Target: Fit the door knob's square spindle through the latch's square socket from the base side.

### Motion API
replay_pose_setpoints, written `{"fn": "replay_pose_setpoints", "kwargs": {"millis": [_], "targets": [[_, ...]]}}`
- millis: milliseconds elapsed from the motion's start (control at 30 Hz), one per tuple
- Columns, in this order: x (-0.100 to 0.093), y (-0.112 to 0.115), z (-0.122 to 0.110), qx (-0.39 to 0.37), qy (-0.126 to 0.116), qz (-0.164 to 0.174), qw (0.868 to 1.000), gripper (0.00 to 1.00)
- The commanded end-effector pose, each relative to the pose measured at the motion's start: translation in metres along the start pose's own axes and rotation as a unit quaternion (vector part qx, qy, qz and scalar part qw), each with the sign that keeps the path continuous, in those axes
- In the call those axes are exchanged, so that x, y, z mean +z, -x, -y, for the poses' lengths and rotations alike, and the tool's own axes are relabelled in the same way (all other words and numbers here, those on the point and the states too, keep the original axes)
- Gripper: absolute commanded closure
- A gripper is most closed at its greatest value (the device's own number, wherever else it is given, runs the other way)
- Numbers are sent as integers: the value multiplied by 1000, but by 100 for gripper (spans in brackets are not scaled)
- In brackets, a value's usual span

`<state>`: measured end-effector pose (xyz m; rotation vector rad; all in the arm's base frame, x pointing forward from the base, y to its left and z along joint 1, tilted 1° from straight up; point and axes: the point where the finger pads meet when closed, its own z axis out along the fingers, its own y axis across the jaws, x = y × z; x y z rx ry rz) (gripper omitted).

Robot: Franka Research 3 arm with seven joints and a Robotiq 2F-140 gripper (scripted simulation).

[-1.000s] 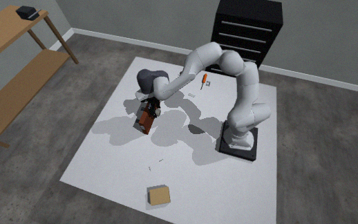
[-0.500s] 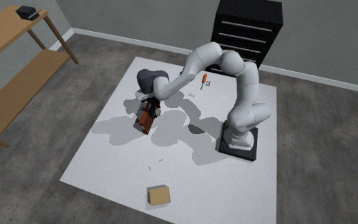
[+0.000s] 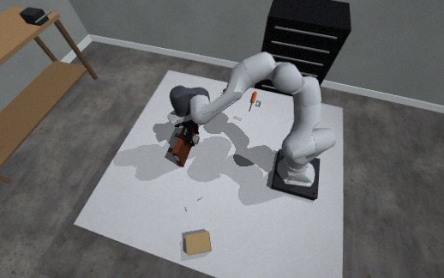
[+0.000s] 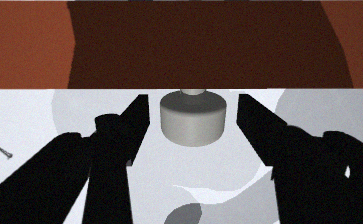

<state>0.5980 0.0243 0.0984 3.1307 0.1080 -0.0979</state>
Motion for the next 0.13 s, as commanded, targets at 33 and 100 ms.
{"fn": "replay_pose_setpoints", "kwargs": {"millis": [33, 100], "targets": [[-2, -1, 0, -3, 1, -1, 1000, 43], [-2, -1, 0, -3, 1, -1, 1000, 43]]}}
